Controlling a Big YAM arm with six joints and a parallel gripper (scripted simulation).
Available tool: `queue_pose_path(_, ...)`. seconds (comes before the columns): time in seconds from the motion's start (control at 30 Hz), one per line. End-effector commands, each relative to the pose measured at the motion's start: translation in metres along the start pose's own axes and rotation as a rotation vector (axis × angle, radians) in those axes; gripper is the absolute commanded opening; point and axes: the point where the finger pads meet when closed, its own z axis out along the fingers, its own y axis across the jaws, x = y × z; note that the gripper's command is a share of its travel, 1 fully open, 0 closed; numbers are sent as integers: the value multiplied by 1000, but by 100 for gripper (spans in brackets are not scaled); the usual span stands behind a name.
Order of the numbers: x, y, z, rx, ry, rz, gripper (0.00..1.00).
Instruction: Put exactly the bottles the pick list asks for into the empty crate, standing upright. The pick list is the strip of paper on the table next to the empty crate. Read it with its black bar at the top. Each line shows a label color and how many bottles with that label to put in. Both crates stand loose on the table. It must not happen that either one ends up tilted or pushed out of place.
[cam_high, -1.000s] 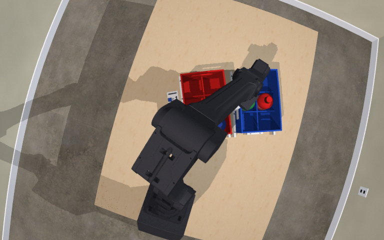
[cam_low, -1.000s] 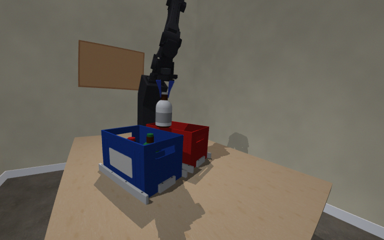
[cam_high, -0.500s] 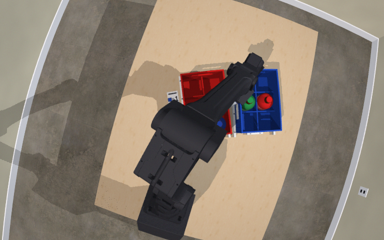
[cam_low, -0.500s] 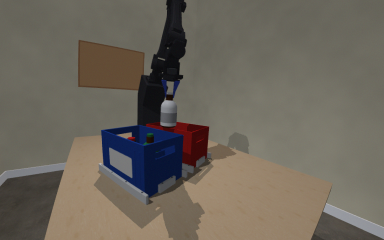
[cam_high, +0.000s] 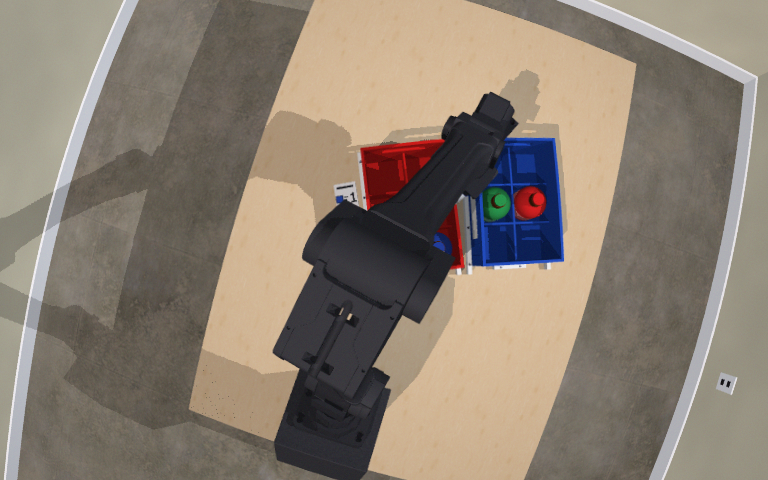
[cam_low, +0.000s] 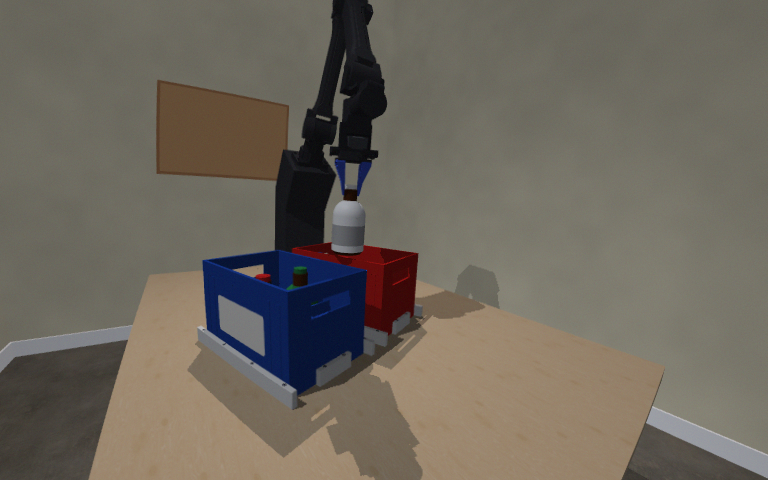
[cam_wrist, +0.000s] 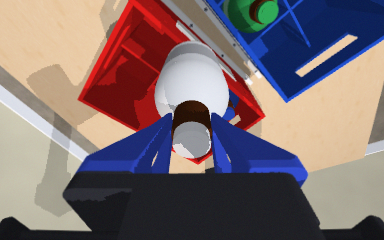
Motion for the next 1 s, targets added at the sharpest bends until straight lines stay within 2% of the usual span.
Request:
queue_pose_path(0.0, -37, 25, -34, -31, -90, -2, 0)
queue_pose_path(0.3, -38, 43, -35, -33, -90, -1, 0)
queue_pose_path(0.4, -41, 37, -36, -24, -95, 15, 0)
queue_pose_path(0.47, -38, 49, -35, -34, -90, 0, 0)
queue_pose_path(0.67, -36, 60, -28, -29, -73, 2, 0)
queue_pose_path(0.83, -38, 71, -32, -33, -82, 2, 0)
queue_pose_path(0.97, -41, 69, -33, -26, -85, 14, 0)
